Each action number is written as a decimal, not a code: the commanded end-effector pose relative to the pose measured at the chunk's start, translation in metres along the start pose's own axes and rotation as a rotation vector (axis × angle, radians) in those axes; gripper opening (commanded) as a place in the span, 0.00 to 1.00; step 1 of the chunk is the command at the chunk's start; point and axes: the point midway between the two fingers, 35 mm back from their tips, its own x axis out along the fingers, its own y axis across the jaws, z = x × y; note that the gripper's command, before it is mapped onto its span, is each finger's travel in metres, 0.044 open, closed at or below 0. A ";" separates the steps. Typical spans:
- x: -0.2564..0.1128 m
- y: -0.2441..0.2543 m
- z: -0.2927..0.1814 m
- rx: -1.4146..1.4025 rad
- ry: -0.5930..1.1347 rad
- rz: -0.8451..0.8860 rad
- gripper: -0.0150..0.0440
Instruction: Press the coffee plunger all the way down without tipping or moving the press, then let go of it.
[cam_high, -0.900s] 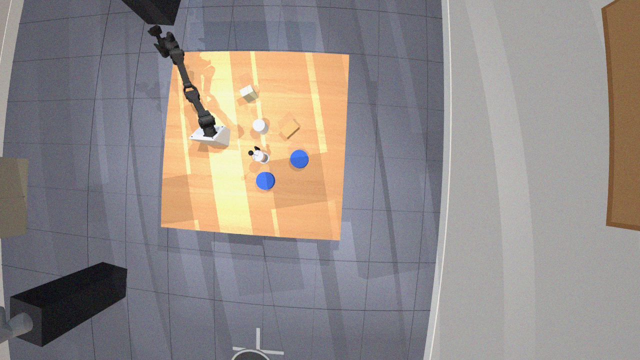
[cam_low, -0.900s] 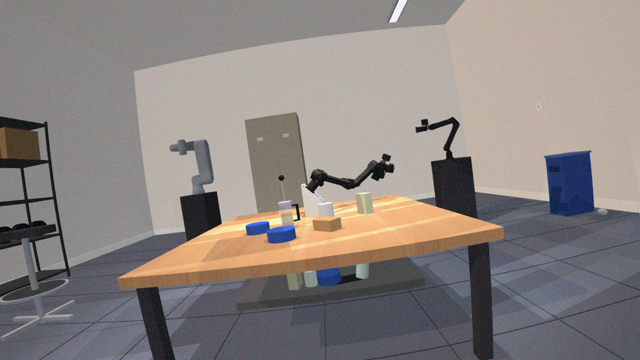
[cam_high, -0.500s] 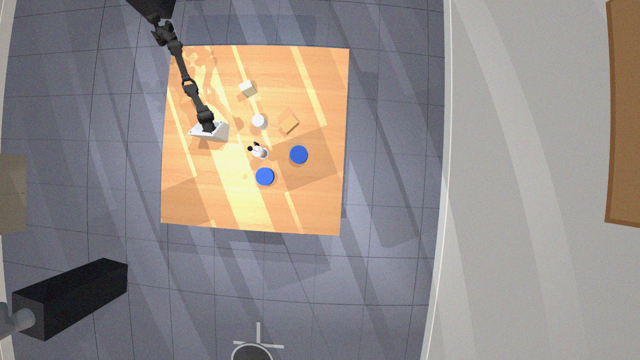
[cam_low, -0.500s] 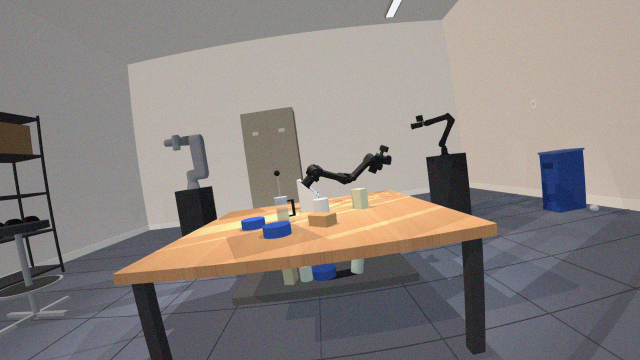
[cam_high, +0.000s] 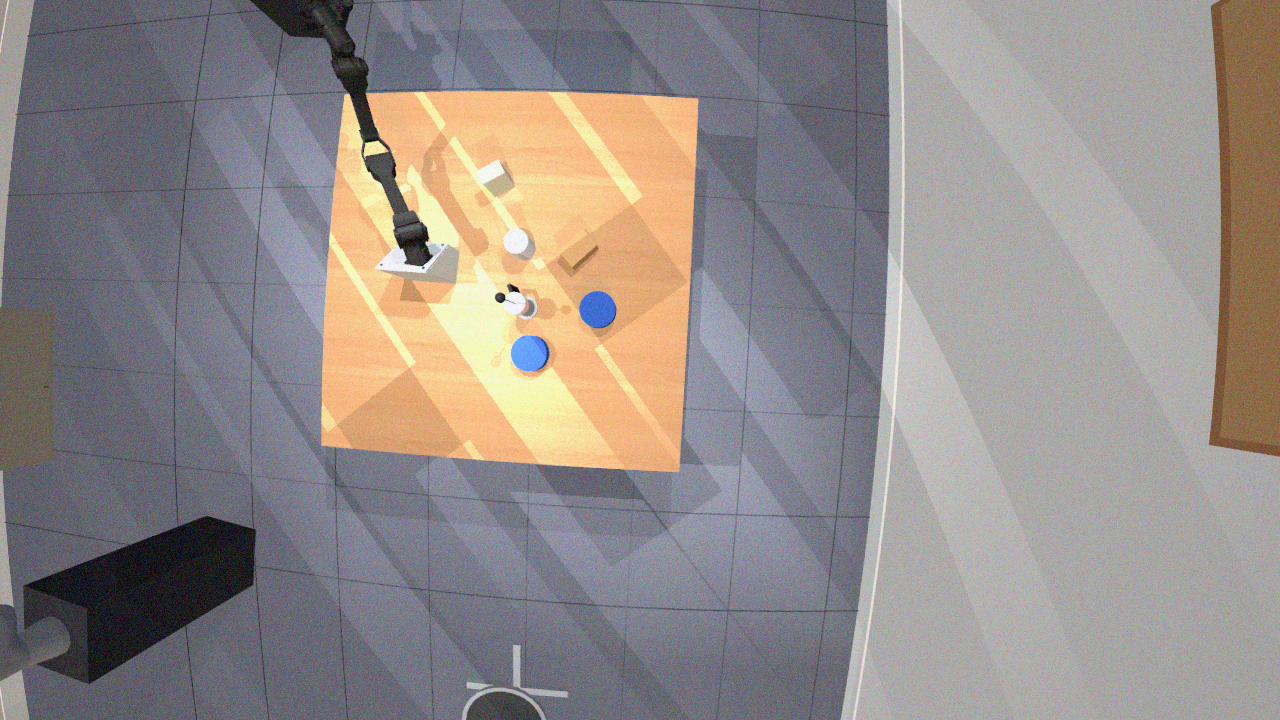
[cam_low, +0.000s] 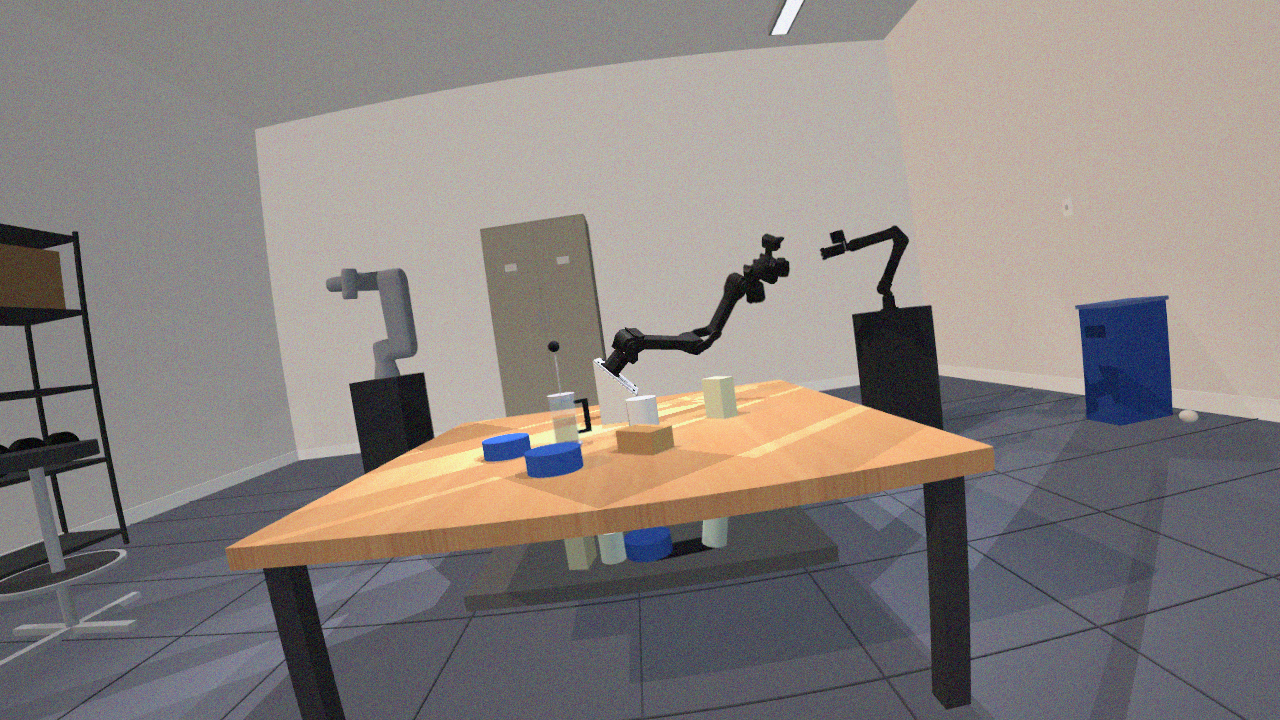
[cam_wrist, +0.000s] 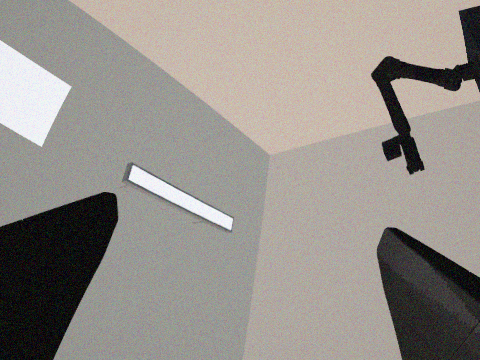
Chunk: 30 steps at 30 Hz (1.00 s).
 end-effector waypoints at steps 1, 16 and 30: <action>-0.009 0.058 -0.004 0.011 -0.023 0.134 1.00; -0.109 0.276 -0.042 0.159 -0.011 0.735 1.00; -0.294 0.420 -0.107 0.331 0.235 1.342 1.00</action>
